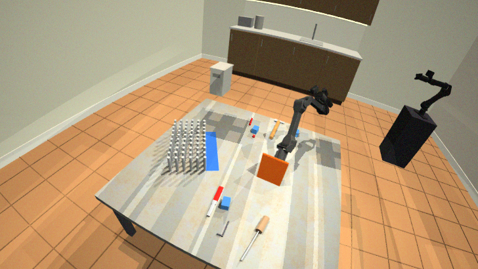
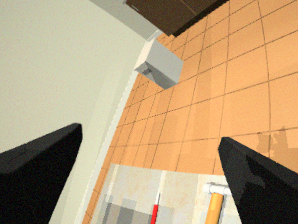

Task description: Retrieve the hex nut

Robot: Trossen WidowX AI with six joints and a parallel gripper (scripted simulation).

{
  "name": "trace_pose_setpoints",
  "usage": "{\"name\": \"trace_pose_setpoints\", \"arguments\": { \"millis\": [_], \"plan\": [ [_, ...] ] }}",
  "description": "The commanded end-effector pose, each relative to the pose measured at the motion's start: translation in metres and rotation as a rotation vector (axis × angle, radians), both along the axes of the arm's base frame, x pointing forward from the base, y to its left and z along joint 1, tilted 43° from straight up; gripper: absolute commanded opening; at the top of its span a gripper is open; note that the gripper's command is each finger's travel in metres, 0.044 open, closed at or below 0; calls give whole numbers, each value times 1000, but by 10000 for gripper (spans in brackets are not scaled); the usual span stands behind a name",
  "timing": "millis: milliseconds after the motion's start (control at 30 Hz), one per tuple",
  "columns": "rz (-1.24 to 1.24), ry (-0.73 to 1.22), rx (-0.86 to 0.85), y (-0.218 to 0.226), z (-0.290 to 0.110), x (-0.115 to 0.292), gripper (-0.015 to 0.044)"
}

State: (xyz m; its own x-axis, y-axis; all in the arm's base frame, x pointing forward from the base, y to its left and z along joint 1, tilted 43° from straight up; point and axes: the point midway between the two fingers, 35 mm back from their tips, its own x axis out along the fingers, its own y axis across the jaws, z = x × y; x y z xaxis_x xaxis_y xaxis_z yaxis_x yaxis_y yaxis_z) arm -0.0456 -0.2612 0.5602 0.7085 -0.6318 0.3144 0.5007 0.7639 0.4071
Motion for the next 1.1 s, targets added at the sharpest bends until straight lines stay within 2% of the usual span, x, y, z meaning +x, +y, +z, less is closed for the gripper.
{"name": "trace_pose_setpoints", "arguments": {
  "millis": [0,33,433,700,1067],
  "plan": [
    [1,-1,-1,0,0,0,426],
    [6,-3,-4,-1,0,1,440],
    [167,-114,-91,-45,-14,49,440],
    [257,-209,-86,-79,-39,112,440],
    [335,-227,-20,-95,-87,208,440]
  ]
}}
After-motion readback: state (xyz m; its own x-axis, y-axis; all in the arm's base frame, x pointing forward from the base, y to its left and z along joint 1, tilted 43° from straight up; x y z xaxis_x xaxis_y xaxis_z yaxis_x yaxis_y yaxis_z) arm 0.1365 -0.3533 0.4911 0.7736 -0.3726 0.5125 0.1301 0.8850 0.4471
